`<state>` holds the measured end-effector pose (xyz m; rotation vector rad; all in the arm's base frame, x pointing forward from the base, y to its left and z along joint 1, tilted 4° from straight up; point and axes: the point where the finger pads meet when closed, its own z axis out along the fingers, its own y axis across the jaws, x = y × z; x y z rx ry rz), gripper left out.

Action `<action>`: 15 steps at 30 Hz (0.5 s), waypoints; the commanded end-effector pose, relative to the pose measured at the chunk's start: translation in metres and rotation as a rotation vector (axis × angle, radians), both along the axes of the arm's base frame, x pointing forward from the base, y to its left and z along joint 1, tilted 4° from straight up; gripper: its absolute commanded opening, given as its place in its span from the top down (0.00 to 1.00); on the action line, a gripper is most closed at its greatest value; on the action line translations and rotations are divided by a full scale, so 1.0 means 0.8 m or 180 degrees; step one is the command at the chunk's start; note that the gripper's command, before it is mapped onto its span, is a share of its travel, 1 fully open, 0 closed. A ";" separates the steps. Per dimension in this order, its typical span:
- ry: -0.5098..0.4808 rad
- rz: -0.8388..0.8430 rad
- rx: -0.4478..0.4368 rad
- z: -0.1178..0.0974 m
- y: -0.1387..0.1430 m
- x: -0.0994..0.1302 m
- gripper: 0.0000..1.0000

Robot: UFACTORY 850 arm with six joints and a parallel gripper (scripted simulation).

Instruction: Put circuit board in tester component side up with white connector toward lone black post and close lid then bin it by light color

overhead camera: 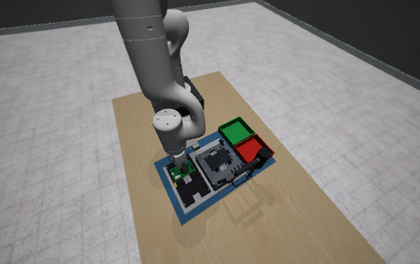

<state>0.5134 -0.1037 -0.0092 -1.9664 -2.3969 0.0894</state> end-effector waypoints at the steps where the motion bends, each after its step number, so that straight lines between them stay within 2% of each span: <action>1: -0.0006 0.0000 -0.0004 -0.022 -0.001 0.001 0.00; 15: -0.0006 0.0000 -0.0004 -0.026 -0.001 0.001 0.00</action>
